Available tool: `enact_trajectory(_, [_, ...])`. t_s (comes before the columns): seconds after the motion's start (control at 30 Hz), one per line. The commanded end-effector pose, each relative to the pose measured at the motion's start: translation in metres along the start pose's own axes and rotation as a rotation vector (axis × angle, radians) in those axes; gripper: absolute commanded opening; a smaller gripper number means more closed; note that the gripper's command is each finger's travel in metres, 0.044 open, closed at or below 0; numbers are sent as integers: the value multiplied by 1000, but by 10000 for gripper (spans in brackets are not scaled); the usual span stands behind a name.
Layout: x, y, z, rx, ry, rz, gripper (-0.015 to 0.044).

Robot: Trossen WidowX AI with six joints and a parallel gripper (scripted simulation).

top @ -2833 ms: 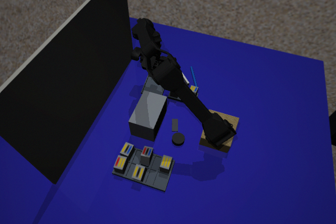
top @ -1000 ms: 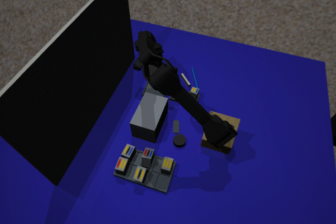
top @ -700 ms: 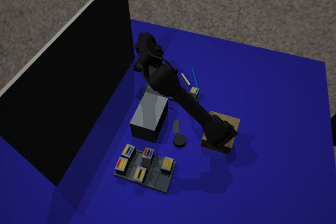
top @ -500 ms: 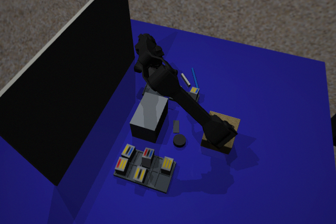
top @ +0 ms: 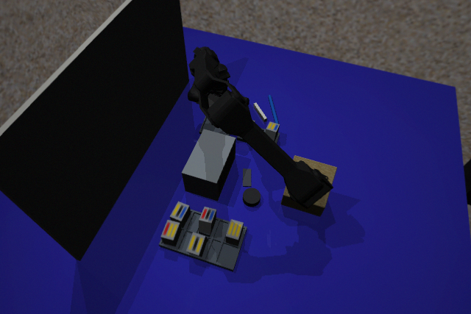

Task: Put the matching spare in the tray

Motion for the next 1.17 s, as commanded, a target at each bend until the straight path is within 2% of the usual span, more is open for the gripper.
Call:
enact_trajectory(0.0, [0,0,0,0,1,0,420])
enact_trajectory(0.03, [0,0,0,0,1,0,440])
enact_trajectory(0.1, [-2,11,-1,1,0,0,440])
enact_trajectory(0.3, [0,104,-1,1,-5,2,440])
enact_trajectory(1.13, [0,105,-3,6,-10,-23,440])
Point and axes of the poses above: the point midway between the two fingers, 35 mm back from their tips, its own y axis back along the fingers, its own x axis across the jaws, z = x × y, the point moved 5 cm from there along y, back along the fingers, and after that the axes turned 7 degrees about -y, right-handed, at the moved point
